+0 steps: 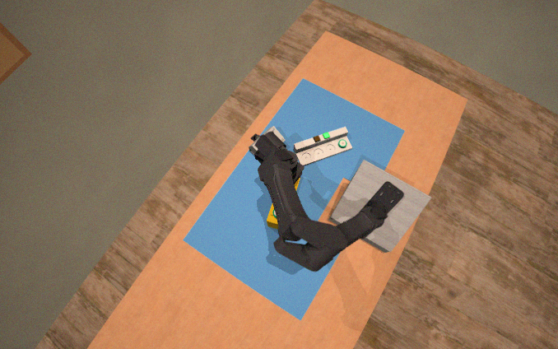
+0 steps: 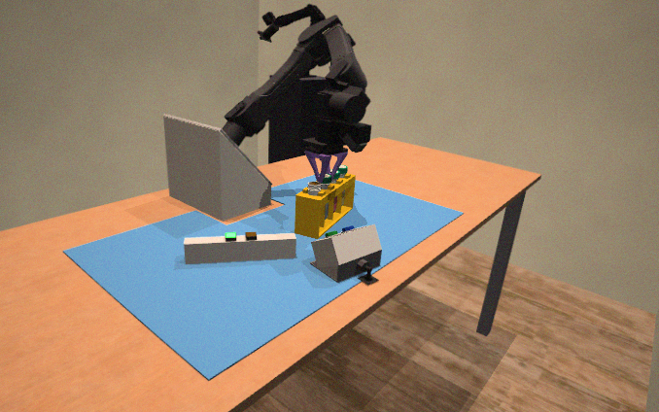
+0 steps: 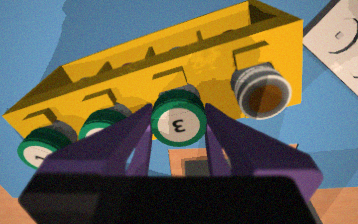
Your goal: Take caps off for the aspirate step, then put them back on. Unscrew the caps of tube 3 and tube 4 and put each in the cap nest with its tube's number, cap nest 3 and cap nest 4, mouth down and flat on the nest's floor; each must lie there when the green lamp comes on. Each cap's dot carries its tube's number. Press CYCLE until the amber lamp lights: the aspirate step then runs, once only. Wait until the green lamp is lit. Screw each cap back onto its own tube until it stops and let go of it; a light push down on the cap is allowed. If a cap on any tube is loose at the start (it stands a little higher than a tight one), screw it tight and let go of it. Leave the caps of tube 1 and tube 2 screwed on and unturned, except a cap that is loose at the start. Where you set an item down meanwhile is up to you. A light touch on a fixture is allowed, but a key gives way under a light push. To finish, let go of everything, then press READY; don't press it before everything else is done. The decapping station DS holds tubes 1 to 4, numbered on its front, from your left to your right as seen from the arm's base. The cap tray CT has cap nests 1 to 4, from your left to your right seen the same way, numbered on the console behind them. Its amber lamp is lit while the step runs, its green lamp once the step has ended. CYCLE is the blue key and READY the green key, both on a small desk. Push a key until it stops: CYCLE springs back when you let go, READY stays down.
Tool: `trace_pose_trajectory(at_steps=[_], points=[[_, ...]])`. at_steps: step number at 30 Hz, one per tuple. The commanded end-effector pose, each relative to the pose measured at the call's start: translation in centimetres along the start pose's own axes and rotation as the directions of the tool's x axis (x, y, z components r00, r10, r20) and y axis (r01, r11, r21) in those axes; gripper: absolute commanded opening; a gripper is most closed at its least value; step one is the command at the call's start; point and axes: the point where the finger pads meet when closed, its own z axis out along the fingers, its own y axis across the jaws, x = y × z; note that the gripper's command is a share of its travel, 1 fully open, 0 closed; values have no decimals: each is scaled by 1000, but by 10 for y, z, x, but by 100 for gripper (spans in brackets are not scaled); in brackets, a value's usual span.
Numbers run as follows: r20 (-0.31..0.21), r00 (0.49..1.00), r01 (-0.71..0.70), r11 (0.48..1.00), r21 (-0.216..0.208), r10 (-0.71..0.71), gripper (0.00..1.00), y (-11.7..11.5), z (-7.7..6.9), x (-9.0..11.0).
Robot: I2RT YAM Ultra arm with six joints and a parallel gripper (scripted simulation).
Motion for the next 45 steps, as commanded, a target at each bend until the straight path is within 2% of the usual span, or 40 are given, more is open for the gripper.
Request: trace_pose_trajectory(at_steps=[1,8,10,18,24,25,37,42,44,45], points=[[8,988,-152,988,-2,152,0,0,-2,-2],[7,926,-377,926,-3,377,0,0,-2,-2],[7,926,-377,926,-3,377,0,0,-2,-2],[6,803,-596,803,-5,596,0,0,-1,-1],[6,803,-596,803,-5,596,0,0,-1,-1],[6,803,-596,803,-5,596,49,0,-1,-1],[6,803,-596,803,-5,596,49,0,-1,-1],[7,905,-424,906,-4,424,49,0,-2,-1],[7,905,-424,906,-4,424,49,0,-2,-1],[7,922,-388,922,-3,388,49,0,-2,-1]])
